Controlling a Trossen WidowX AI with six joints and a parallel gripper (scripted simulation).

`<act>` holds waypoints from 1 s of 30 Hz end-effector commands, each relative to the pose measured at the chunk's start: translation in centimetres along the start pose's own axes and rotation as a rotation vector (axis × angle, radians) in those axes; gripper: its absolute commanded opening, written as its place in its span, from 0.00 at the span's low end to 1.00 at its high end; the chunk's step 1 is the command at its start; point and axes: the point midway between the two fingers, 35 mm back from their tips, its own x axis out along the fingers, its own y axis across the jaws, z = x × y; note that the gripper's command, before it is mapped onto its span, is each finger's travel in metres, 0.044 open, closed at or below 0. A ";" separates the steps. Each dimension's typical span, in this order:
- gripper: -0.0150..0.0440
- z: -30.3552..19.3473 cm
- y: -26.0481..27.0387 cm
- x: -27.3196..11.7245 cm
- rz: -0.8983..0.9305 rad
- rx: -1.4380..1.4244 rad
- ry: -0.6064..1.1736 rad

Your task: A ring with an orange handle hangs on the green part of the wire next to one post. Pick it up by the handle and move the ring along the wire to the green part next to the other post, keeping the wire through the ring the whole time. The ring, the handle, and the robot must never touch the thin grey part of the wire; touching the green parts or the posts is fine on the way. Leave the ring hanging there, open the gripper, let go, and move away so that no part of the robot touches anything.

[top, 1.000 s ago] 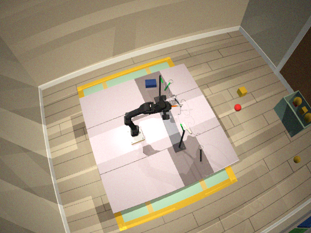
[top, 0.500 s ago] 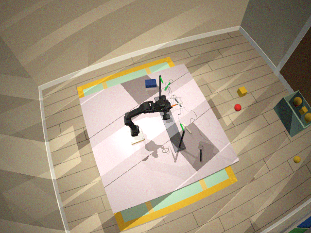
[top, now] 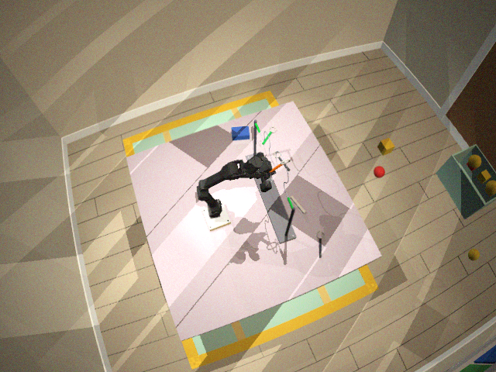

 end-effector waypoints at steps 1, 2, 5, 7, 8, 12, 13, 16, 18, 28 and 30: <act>0.00 -0.1 -0.2 -0.2 -0.024 -0.041 -0.009; 0.00 -0.1 -0.2 -0.2 -0.030 -0.052 -0.010; 0.00 0.0 -0.3 -0.2 -0.049 -0.084 -0.015; 0.00 0.0 -0.4 -0.1 -0.061 -0.105 -0.018; 0.00 0.0 -0.5 -0.1 -0.067 -0.116 -0.019; 0.00 0.0 -0.6 -0.1 -0.092 -0.158 -0.025; 0.00 0.0 -0.7 -0.1 -0.099 -0.169 -0.027; 0.00 0.0 -0.8 -0.1 -0.117 -0.201 -0.031; 0.00 0.0 -0.9 -0.1 -0.130 -0.222 -0.034; 0.00 0.2 -1.3 -0.1 -0.192 -0.329 -0.049; 0.00 0.2 -1.3 -0.1 -0.204 -0.351 -0.052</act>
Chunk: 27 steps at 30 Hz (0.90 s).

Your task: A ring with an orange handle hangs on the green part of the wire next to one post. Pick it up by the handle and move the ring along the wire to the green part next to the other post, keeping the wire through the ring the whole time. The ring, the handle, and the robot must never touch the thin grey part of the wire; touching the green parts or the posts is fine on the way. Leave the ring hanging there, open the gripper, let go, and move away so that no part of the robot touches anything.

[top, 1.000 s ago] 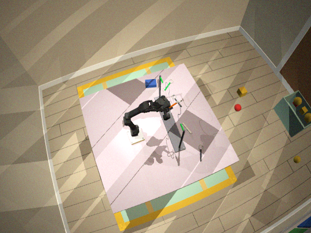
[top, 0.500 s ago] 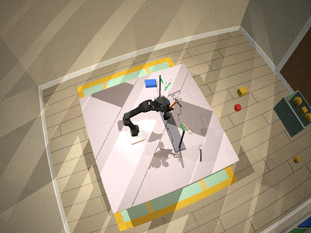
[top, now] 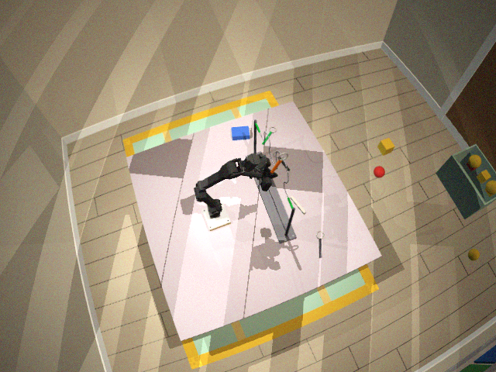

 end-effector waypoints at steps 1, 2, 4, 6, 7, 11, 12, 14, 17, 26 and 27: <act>0.00 0.0 -0.2 -0.3 -0.026 -0.039 -0.011; 0.00 0.0 -0.3 -0.3 -0.032 -0.050 -0.012; 0.00 0.0 -0.3 -0.3 -0.044 -0.071 -0.015; 0.00 0.0 -0.4 -0.3 -0.057 -0.093 -0.018; 0.00 0.0 -0.5 -0.3 -0.063 -0.103 -0.020; 0.00 0.0 -0.6 -0.3 -0.088 -0.146 -0.025; 0.00 0.0 -0.7 -0.3 -0.094 -0.157 -0.027; 0.00 0.0 -0.8 -0.3 -0.106 -0.178 -0.030; 0.00 0.0 -0.9 -0.3 -0.125 -0.210 -0.034; 0.00 0.1 -1.2 -0.3 -0.181 -0.307 -0.047; 0.00 0.2 -1.3 -0.3 -0.187 -0.318 -0.049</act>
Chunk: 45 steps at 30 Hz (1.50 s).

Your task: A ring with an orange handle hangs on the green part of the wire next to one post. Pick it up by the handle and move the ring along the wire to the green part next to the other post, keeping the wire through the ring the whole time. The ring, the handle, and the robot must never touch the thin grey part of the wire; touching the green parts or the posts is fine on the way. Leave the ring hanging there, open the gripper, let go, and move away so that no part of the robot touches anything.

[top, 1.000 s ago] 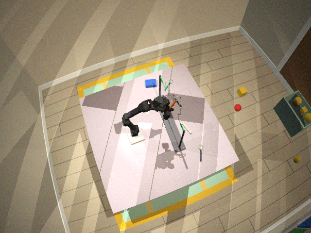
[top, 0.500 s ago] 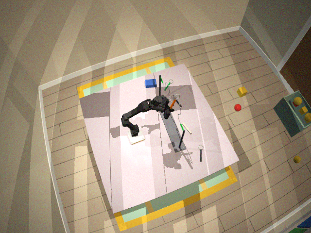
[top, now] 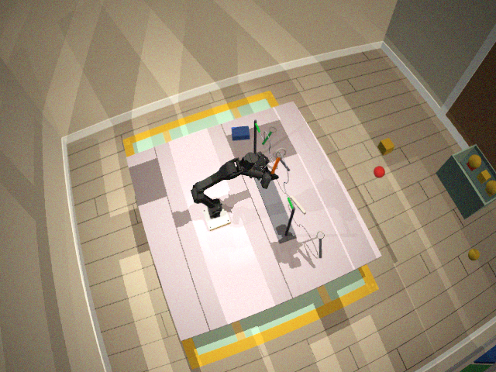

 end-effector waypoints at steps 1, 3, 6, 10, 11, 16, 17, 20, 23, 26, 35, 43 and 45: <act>0.00 -0.1 -0.3 -0.3 -0.027 -0.038 -0.009; 0.00 -0.1 -0.3 -0.3 -0.039 -0.059 -0.012; 0.00 -0.1 -0.5 -0.3 -0.058 -0.092 -0.016; 0.00 0.0 -0.6 -0.3 -0.083 -0.134 -0.022; 0.00 0.0 -0.7 -0.3 -0.089 -0.145 -0.023; 0.00 0.0 -0.9 -0.2 -0.120 -0.199 -0.031; 0.00 0.0 -0.9 -0.2 -0.126 -0.210 -0.032; 0.00 0.0 -1.0 -0.2 -0.145 -0.242 -0.036; 0.00 0.1 -1.2 -0.2 -0.163 -0.274 -0.041; 0.00 0.1 -1.3 -0.3 -0.182 -0.306 -0.045; 0.00 0.2 -1.6 -0.3 -0.238 -0.403 -0.057; 0.00 0.4 -1.9 -0.3 -0.287 -0.489 -0.069; 0.00 0.4 -2.0 -0.3 -0.299 -0.511 -0.071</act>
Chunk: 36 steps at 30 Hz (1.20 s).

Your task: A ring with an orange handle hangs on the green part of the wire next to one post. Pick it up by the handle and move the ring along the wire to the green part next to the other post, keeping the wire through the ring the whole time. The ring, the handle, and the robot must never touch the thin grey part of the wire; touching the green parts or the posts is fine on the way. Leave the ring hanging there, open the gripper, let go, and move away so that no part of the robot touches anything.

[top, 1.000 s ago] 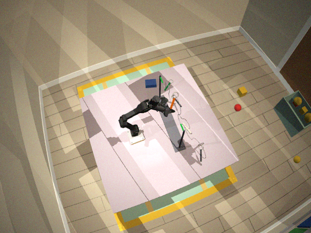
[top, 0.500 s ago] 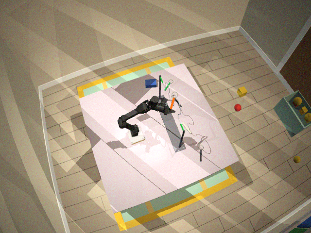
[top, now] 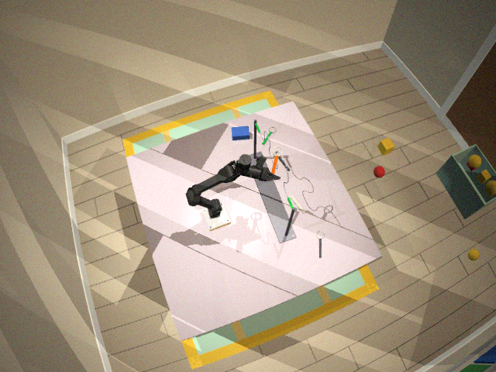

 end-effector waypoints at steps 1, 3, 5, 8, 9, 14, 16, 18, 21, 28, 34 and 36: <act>0.00 -0.2 -0.3 -0.3 -0.028 -0.036 -0.004; 0.00 -0.2 -0.4 -0.3 -0.040 -0.058 -0.007; 0.00 -0.2 -0.5 -0.2 -0.053 -0.080 -0.010; 0.00 -0.1 -0.6 -0.2 -0.071 -0.112 -0.014; 0.00 -0.1 -0.6 -0.2 -0.077 -0.123 -0.015; 0.00 -0.1 -0.8 -0.2 -0.108 -0.177 -0.022; 0.00 -0.1 -0.9 -0.2 -0.120 -0.198 -0.025; 0.00 -0.1 -1.0 -0.2 -0.133 -0.220 -0.028; 0.00 0.0 -1.1 -0.2 -0.151 -0.252 -0.032; 0.00 0.0 -1.4 -0.2 -0.194 -0.328 -0.041; 0.00 0.1 -1.6 -0.3 -0.231 -0.393 -0.049; 0.00 0.2 -1.7 -0.3 -0.244 -0.415 -0.052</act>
